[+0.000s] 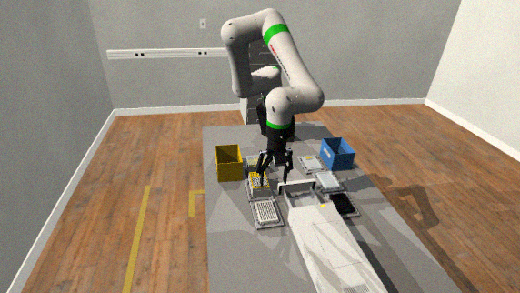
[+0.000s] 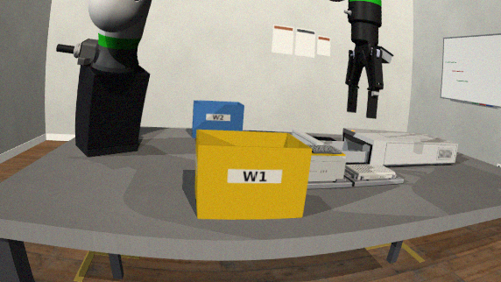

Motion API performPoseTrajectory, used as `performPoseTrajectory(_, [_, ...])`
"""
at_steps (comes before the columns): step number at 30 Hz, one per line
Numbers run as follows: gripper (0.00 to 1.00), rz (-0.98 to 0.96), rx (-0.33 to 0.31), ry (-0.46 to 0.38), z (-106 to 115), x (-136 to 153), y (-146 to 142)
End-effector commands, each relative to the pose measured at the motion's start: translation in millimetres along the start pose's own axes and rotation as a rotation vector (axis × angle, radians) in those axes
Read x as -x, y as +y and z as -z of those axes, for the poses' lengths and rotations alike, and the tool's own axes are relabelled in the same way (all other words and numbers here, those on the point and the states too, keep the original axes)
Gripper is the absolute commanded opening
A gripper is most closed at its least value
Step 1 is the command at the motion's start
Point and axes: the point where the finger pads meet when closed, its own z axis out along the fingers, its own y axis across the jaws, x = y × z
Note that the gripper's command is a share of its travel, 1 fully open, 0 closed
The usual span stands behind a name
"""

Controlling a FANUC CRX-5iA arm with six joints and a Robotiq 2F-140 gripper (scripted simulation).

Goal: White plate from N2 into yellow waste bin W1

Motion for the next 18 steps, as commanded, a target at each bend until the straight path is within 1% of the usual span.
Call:
performPoseTrajectory(1, [0.70, 0.000, 0.000, 0.002, -2.2, -8.8, 7.0])
performPoseTrajectory(5, [0.70, 0.000, 0.000, 0.002, -4.7, -14.5, 12.0])
performPoseTrajectory(12, [0.70, 0.000, 0.000, 0.002, -13.2, -34.5, 29.6])
performPoseTrajectory(18, [0.70, 0.000, 0.000, 0.002, -13.7, -35.9, 30.8])
